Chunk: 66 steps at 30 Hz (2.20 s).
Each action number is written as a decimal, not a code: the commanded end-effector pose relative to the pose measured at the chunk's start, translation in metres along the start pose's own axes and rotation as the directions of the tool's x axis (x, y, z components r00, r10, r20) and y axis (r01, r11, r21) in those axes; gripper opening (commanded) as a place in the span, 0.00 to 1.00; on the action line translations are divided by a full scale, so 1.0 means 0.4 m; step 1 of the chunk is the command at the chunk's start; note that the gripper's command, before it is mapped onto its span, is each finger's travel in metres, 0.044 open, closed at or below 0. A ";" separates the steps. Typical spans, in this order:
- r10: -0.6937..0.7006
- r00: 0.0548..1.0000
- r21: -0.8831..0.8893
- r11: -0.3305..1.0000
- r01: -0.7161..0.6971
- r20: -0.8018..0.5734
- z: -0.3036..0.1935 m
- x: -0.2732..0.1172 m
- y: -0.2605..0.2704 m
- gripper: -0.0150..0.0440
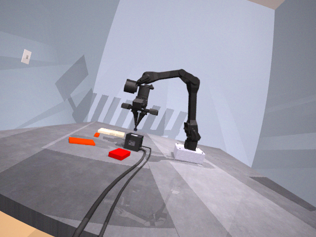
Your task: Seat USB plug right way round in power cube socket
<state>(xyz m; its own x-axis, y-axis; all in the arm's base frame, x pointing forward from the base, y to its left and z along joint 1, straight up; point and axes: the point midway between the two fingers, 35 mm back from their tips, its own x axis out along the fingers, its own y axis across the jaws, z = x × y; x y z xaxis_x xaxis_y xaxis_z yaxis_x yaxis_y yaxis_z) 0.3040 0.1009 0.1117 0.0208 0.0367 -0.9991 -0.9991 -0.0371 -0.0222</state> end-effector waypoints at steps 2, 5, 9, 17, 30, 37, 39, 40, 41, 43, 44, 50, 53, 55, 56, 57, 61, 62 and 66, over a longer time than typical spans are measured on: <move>0.000 1.000 0.005 1.000 0.000 0.007 0.002 0.002 0.001 0.25; 0.000 1.000 0.006 1.000 0.000 0.008 0.002 0.003 0.001 0.25; 0.000 1.000 0.008 1.000 0.000 0.010 0.002 0.004 0.001 0.25; 0.000 1.000 0.011 1.000 0.000 0.013 0.003 0.007 0.001 0.25; -0.001 1.000 0.016 1.000 0.000 0.019 0.005 0.011 0.002 0.25; -0.001 1.000 0.018 1.000 0.001 0.021 0.005 0.013 0.002 0.25; -0.001 1.000 0.018 1.000 0.001 0.021 0.005 0.013 0.002 0.25; -0.001 1.000 0.018 1.000 0.001 0.021 0.005 0.014 0.002 0.25; -0.001 1.000 0.018 1.000 0.001 0.021 0.005 0.014 0.002 0.25; -0.001 1.000 0.018 1.000 0.001 0.021 0.005 0.015 0.002 0.25; -0.001 1.000 0.018 1.000 0.001 0.021 0.005 0.015 0.002 0.25; -0.001 1.000 0.018 1.000 0.001 0.021 0.005 0.017 0.002 0.25; -0.001 1.000 0.018 1.000 0.001 0.021 0.005 0.018 0.002 0.25; -0.001 1.000 0.018 1.000 0.001 0.021 0.005 0.018 0.002 0.25; -0.001 1.000 0.018 1.000 0.001 0.021 0.005 0.018 0.002 0.25; -0.001 1.000 0.018 1.000 0.001 0.021 0.005 0.019 0.002 0.25; -0.001 1.000 0.018 1.000 0.001 0.021 0.005 0.020 0.002 0.25; -0.001 1.000 0.018 1.000 0.001 0.021 0.005 0.020 0.002 0.25; -0.001 1.000 0.018 1.000 0.001 0.021 0.005 0.021 0.002 0.25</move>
<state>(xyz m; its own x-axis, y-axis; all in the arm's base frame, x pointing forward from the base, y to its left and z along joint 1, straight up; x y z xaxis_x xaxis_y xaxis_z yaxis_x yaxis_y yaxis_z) 0.3037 0.1025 0.1043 0.0230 0.0535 -0.9983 -0.9995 -0.0217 -0.0242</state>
